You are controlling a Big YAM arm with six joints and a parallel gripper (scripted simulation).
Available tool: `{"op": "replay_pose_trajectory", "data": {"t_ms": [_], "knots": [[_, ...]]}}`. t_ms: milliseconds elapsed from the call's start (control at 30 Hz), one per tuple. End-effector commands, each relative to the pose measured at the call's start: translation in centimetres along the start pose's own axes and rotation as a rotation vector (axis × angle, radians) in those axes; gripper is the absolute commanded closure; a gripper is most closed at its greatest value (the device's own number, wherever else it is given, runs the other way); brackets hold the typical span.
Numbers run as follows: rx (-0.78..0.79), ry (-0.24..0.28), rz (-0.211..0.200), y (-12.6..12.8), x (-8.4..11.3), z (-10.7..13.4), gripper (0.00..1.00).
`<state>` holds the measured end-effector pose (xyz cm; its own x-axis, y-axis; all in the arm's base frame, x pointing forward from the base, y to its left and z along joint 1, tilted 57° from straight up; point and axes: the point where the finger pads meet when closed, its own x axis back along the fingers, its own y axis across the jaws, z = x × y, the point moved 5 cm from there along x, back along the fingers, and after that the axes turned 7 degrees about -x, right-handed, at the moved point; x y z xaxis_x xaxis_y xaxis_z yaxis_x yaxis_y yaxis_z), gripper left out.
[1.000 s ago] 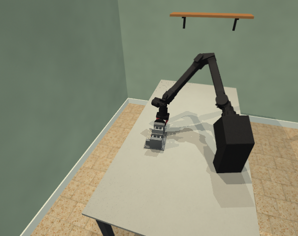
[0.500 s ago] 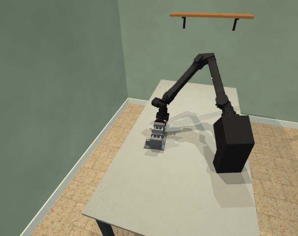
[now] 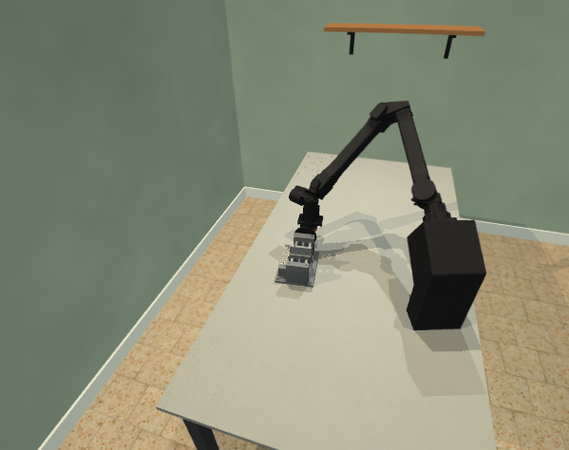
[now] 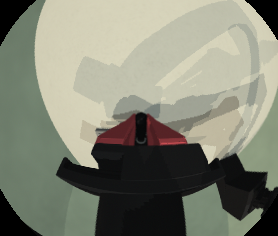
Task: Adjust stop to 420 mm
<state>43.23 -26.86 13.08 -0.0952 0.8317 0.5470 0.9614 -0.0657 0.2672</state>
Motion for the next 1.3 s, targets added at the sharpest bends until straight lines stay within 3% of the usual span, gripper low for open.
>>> {"op": "replay_pose_trajectory", "data": {"t_ms": [0, 700, 1033, 1267], "knots": [[-0.009, -0.007, -0.011, 0.8, 0.0, -0.3, 0.94], [-0.009, -0.007, -0.011, 0.8, 0.0, -0.3, 0.94], [-0.017, -0.014, -0.014, -1.4, 1.3, -1.1, 0.94], [-0.015, -0.013, 0.000, -2.0, 0.9, -1.1, 0.94]]}}
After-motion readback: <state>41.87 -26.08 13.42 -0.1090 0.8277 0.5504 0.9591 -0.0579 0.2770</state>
